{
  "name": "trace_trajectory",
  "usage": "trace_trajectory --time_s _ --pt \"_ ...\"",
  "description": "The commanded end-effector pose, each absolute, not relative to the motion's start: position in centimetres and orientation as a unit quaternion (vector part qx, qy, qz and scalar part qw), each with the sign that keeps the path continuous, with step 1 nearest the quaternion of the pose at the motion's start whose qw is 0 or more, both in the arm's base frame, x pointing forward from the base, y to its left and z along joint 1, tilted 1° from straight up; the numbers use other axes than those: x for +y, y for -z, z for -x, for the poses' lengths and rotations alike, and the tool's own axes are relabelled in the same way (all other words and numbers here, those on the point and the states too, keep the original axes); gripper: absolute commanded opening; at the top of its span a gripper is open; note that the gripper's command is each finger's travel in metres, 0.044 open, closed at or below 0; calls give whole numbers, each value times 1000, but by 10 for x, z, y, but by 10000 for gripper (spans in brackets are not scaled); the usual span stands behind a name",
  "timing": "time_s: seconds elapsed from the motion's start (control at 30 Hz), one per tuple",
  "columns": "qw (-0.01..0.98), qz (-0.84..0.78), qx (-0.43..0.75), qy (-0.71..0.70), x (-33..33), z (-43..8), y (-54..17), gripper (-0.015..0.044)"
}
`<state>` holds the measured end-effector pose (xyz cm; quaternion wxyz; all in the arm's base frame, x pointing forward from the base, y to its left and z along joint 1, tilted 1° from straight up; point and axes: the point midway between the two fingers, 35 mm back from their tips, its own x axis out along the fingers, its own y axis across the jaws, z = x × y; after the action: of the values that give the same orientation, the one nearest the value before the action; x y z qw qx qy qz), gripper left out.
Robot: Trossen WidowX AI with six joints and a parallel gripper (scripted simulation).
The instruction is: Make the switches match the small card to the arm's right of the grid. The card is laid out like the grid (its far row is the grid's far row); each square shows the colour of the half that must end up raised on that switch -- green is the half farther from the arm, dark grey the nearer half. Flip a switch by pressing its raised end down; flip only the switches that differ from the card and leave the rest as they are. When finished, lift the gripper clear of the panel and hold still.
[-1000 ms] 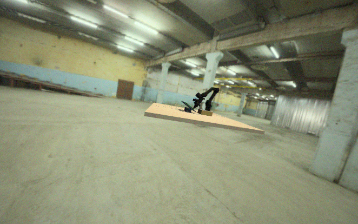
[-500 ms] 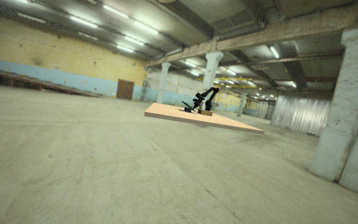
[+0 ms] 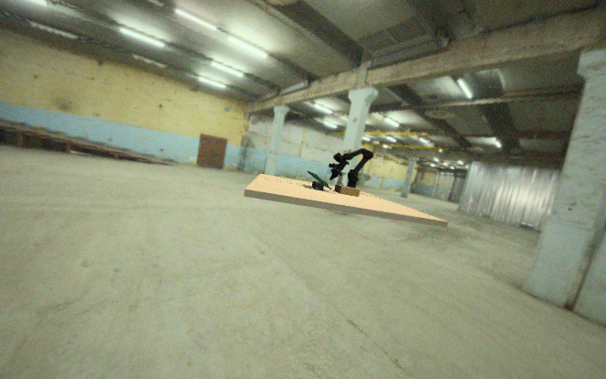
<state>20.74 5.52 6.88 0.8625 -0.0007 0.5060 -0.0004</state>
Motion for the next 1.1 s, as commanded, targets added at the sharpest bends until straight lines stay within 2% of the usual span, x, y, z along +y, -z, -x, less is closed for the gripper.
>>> trace_trajectory --time_s 0.0,0.17,0.57,1.07 --pt "863 -1 506 2 54 -197 -87 0" --pt "861 -1 509 3 45 -200 -88 0" --pt "863 3 505 4 -29 -213 -97 0" --pt "857 3 515 5 -31 -234 -61 0"
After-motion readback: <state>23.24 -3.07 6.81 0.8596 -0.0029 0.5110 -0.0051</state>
